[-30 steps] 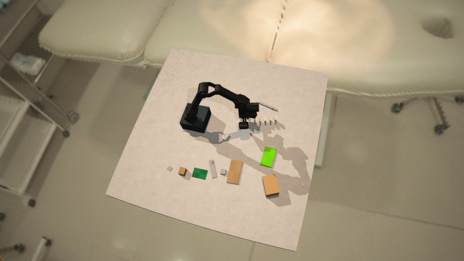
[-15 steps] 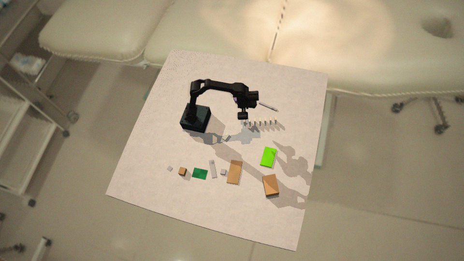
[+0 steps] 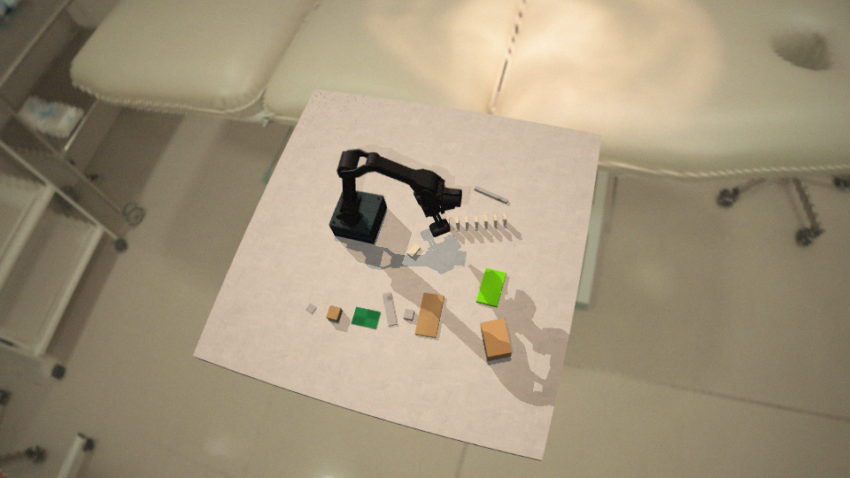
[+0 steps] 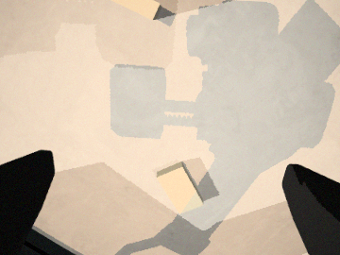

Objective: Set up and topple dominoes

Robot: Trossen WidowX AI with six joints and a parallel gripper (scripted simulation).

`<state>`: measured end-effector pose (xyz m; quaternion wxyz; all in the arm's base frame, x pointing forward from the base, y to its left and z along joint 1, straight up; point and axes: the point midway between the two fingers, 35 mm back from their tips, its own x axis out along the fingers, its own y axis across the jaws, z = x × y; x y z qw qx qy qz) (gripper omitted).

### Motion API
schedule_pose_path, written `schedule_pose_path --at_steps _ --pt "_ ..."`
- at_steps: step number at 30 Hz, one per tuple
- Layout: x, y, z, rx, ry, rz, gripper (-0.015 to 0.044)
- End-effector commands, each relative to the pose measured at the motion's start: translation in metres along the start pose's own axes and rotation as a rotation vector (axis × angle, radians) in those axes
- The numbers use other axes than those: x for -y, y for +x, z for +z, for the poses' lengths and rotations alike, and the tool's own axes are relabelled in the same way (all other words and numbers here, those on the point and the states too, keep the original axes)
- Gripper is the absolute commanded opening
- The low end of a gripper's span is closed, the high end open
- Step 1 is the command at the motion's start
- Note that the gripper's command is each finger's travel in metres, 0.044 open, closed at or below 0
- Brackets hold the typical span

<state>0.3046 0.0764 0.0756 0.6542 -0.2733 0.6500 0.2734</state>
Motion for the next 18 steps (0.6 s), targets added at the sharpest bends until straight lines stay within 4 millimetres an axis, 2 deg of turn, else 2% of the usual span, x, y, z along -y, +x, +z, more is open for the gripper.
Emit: schedule_pose_path --at_steps 1,5,18 --pt "0.009 0.030 -0.062 0.012 -0.402 -0.018 0.0440" --pt "0.007 0.043 -0.082 0.009 -0.531 -0.016 0.0440" --pt "0.008 0.043 -0.080 0.009 -0.537 -0.016 0.0440"
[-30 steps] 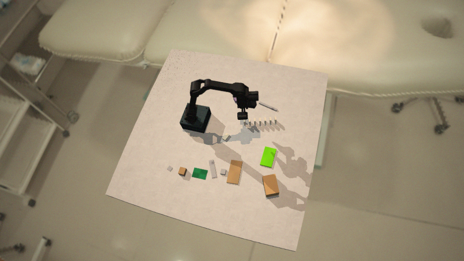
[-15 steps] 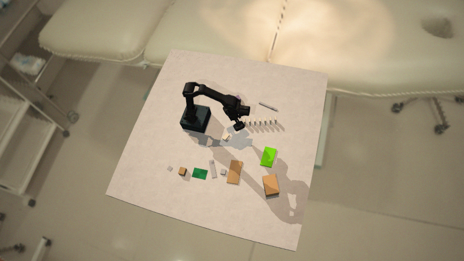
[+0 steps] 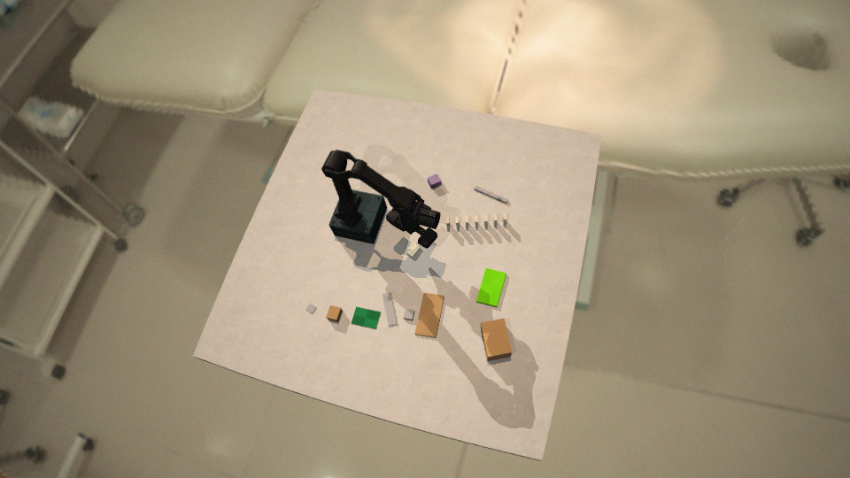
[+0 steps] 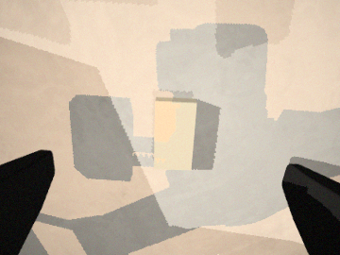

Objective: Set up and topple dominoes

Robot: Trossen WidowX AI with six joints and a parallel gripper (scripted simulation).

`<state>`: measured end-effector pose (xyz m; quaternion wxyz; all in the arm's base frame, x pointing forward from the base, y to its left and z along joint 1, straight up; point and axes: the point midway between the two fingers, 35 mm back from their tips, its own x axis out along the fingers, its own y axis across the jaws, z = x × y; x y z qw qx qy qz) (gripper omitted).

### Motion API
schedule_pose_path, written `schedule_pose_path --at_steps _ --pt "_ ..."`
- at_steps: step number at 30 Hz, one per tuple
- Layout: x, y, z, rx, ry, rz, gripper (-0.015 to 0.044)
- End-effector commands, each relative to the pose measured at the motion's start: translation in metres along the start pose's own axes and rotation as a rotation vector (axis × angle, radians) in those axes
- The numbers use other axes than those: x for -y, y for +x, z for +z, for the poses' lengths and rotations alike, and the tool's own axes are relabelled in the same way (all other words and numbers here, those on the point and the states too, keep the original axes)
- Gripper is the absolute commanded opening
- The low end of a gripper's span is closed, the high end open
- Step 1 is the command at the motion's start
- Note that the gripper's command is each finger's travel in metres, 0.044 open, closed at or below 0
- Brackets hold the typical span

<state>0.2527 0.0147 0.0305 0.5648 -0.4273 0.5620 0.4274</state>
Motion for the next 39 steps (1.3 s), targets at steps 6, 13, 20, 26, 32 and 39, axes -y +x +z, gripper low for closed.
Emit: schedule_pose_path --at_steps 6,13,20,26,32,39 --pt "0.005 0.023 0.001 0.005 -0.033 -0.020 0.0440" --pt "0.003 0.064 -0.001 0.005 -0.033 -0.019 0.0440" --pt "0.003 0.069 -0.001 0.005 -0.033 -0.019 0.0440" --pt "0.003 0.078 -0.001 0.005 -0.033 -0.019 0.0440" --pt "0.003 0.079 -0.001 0.005 -0.033 -0.019 0.0440" --pt "0.003 0.079 -0.001 0.005 -0.033 -0.019 0.0282"
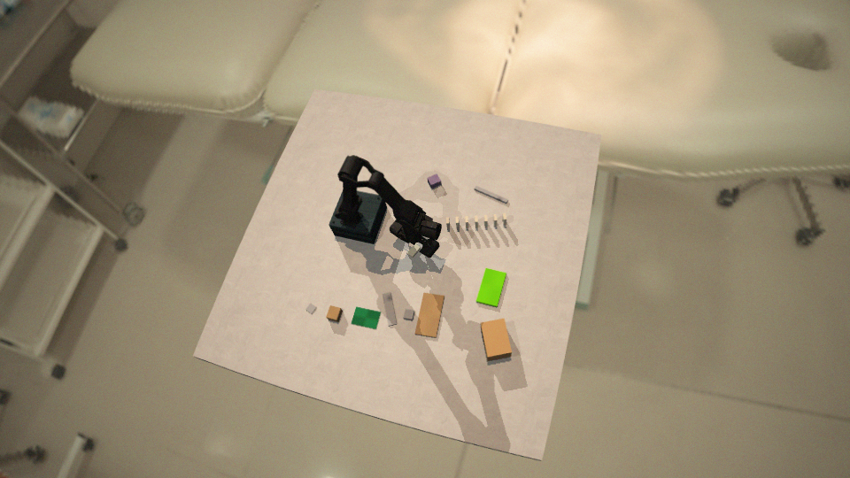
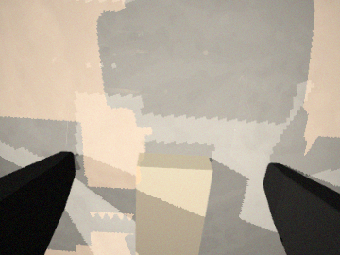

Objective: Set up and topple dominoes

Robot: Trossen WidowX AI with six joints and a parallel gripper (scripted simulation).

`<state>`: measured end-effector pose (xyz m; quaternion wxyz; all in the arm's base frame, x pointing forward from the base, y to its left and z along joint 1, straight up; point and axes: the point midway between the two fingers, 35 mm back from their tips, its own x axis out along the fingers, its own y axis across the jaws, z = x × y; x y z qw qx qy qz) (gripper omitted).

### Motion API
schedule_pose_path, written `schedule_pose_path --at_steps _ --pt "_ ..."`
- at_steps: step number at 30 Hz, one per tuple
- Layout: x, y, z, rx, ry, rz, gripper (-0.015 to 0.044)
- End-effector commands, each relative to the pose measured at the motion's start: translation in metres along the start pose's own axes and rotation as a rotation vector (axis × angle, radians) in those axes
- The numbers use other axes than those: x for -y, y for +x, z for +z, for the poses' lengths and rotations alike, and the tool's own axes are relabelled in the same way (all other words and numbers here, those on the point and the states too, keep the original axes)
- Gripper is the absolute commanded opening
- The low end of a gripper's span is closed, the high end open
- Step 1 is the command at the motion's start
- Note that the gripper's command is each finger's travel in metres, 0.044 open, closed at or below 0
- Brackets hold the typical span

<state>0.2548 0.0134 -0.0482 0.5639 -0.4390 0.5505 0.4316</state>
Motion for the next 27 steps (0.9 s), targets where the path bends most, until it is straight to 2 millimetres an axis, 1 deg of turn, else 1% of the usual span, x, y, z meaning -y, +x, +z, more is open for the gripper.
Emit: schedule_pose_path --at_steps 1,6,7,17,18,19,26,27 --pt "0.000 0.001 0.000 -0.001 -0.005 -0.001 0.0256" --pt "0.000 0.001 0.000 -0.001 -0.005 -0.001 0.0125" --pt "0.000 0.001 0.000 -0.001 -0.005 -0.001 0.0107" --pt "0.000 -0.001 0.000 -0.001 -0.005 -0.001 0.0107" --pt "0.001 -0.008 0.000 -0.001 -0.005 -0.001 0.0107" --pt "0.001 -0.018 -0.001 -0.001 -0.005 -0.002 0.0107" --pt "0.003 -0.112 -0.005 -0.001 -0.005 -0.003 0.0107" --pt "0.003 -0.122 -0.005 -0.001 -0.005 -0.003 0.0107"
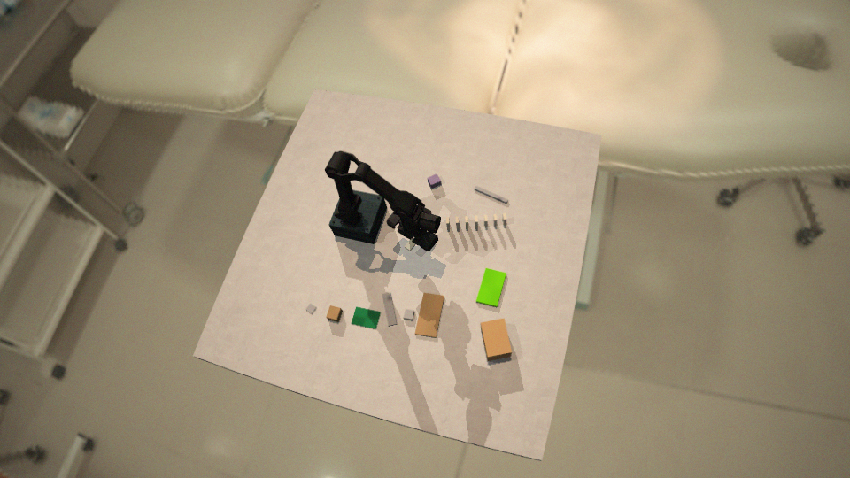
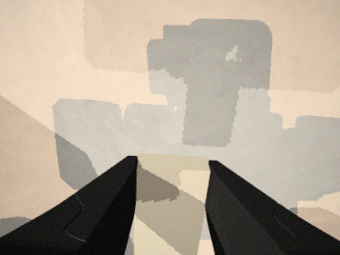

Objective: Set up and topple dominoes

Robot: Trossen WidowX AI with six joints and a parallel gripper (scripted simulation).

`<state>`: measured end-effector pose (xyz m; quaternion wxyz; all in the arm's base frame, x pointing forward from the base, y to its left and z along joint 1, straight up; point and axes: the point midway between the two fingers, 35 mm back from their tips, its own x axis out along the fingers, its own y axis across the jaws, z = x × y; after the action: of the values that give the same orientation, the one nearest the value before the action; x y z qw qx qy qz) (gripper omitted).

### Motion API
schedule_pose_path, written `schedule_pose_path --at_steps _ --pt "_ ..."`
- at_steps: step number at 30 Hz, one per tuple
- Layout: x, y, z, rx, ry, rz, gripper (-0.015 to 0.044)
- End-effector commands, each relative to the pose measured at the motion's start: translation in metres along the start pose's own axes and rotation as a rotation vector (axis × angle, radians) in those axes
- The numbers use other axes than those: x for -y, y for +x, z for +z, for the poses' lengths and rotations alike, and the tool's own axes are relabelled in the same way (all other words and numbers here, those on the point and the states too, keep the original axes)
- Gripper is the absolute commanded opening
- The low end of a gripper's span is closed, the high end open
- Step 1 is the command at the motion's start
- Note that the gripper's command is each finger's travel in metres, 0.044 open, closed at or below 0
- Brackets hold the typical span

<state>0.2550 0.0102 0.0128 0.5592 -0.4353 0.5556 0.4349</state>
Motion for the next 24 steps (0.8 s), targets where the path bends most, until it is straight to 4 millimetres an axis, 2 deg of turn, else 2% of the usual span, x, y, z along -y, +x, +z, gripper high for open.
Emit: schedule_pose_path --at_steps 1,5,15,17,24 --pt "0.000 -0.070 -0.003 0.004 -0.006 -0.019 0.0107" --pt "0.000 -0.098 -0.005 0.004 -0.019 -0.019 0.0107" --pt "0.000 -0.100 -0.005 0.004 -0.006 -0.019 0.0107" --pt "0.004 -0.100 -0.008 0.005 0.136 -0.019 0.0107" --pt "0.025 -0.102 -0.026 0.011 0.900 -0.020 0.0107"
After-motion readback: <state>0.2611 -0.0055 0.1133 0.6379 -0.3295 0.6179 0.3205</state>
